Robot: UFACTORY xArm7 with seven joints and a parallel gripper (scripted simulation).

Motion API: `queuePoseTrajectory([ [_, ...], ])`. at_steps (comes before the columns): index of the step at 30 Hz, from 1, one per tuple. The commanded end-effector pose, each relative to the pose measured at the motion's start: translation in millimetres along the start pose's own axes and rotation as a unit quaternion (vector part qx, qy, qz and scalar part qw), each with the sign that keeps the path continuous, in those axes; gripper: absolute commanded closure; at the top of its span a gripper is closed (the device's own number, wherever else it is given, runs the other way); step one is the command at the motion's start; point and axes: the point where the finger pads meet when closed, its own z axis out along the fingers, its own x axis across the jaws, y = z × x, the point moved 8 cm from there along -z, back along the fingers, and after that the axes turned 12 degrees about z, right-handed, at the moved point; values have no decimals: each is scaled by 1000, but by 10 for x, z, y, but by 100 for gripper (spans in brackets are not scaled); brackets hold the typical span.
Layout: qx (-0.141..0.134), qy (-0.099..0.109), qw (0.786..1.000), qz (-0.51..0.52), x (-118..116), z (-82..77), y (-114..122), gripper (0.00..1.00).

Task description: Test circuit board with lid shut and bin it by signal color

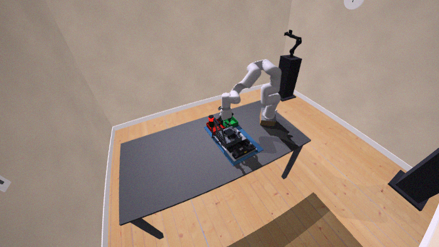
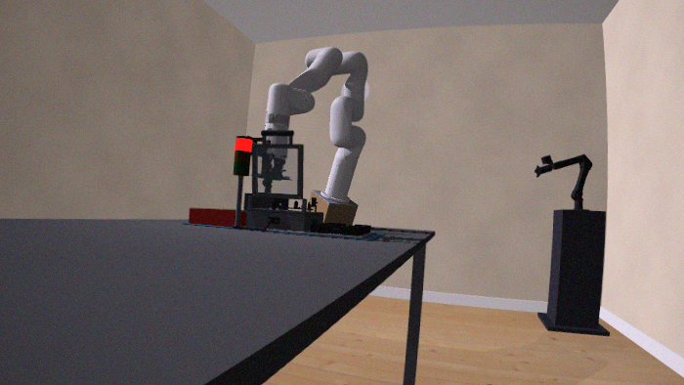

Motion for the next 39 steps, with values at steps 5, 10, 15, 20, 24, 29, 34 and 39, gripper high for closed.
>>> queuePoseTrajectory([
  [5, -7, 13, 1000, 0, -288, 213, -517, 21],
  [10, -7, 13, 1000, 0, -386, 290, -734, 21],
  [15, -7, 13, 1000, 0, -495, 376, -974, 21],
  [20, -7, 13, 1000, 0, -591, 451, -1185, 21],
  [24, -7, 13, 1000, 0, -627, 479, -1264, 21],
  [29, -7, 13, 1000, 0, -634, 485, -1281, 21],
  [34, -7, 13, 1000, 0, -634, 486, -1282, 21],
  [39, -7, 13, 1000, 0, -634, 487, -1282, 21],
])
